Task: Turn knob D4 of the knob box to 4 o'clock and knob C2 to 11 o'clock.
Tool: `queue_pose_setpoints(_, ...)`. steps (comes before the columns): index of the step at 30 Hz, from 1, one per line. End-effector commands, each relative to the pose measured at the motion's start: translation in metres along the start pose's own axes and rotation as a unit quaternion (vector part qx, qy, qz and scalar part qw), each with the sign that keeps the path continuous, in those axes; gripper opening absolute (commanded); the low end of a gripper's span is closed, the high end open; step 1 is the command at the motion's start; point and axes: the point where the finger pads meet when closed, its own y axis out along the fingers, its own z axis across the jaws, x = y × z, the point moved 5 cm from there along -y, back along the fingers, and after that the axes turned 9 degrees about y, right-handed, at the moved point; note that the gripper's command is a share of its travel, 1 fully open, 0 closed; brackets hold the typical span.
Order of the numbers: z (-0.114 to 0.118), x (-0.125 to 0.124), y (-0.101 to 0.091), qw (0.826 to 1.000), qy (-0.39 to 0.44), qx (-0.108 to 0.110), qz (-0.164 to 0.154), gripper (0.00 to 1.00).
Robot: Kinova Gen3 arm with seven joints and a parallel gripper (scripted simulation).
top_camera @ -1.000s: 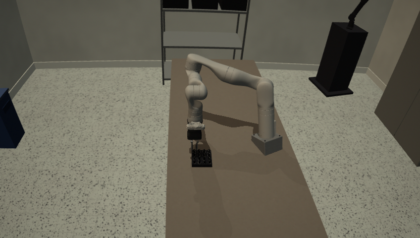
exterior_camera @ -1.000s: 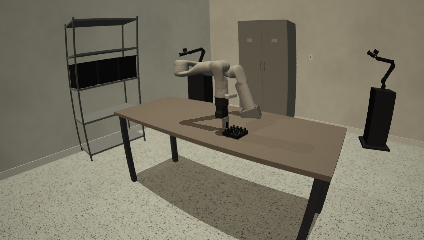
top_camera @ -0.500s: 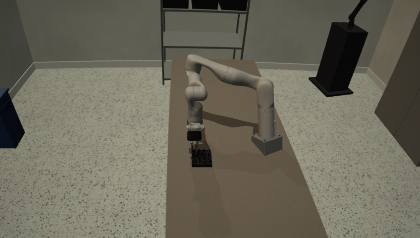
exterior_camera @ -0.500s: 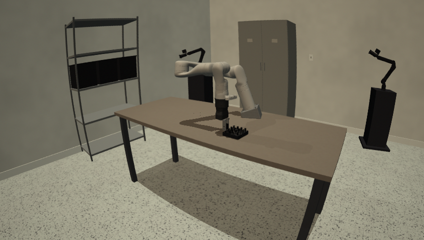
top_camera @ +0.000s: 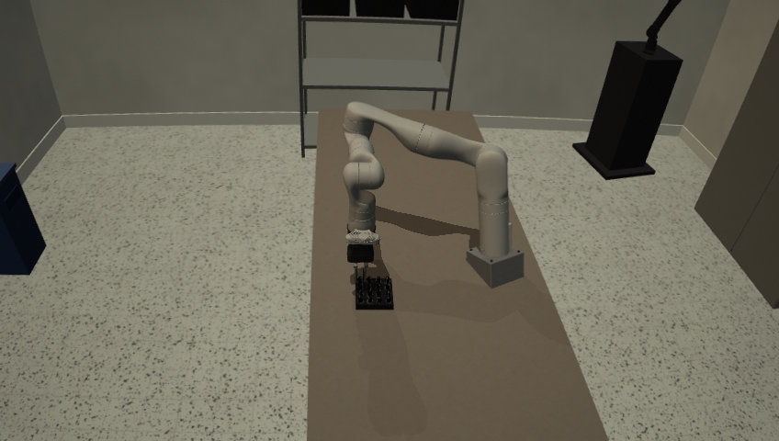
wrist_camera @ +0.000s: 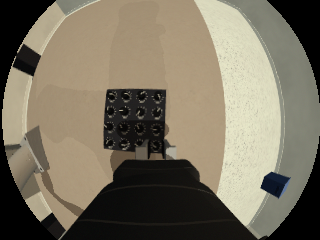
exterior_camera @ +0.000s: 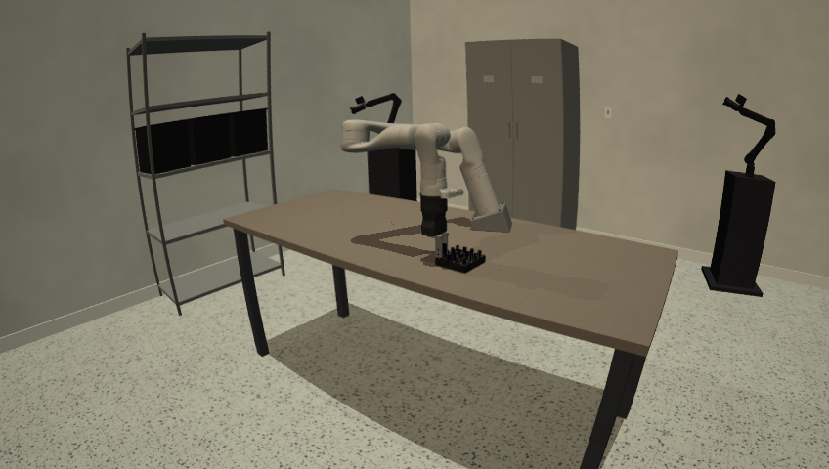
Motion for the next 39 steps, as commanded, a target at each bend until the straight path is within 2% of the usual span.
queue_pose_setpoints(1, 0.0002, -0.0002, -0.0006, 1.000, 0.000, 0.001, 0.000, 0.46)
queue_pose_setpoints(34, 0.0002, -0.0002, -0.0006, 1.000, 0.000, 0.001, 0.000, 0.46)
queue_pose_setpoints(35, 0.0002, -0.0002, -0.0006, 1.000, 0.000, 0.001, 0.000, 0.30)
queue_pose_setpoints(39, 0.0002, -0.0002, -0.0006, 1.000, 0.000, 0.001, 0.000, 0.30)
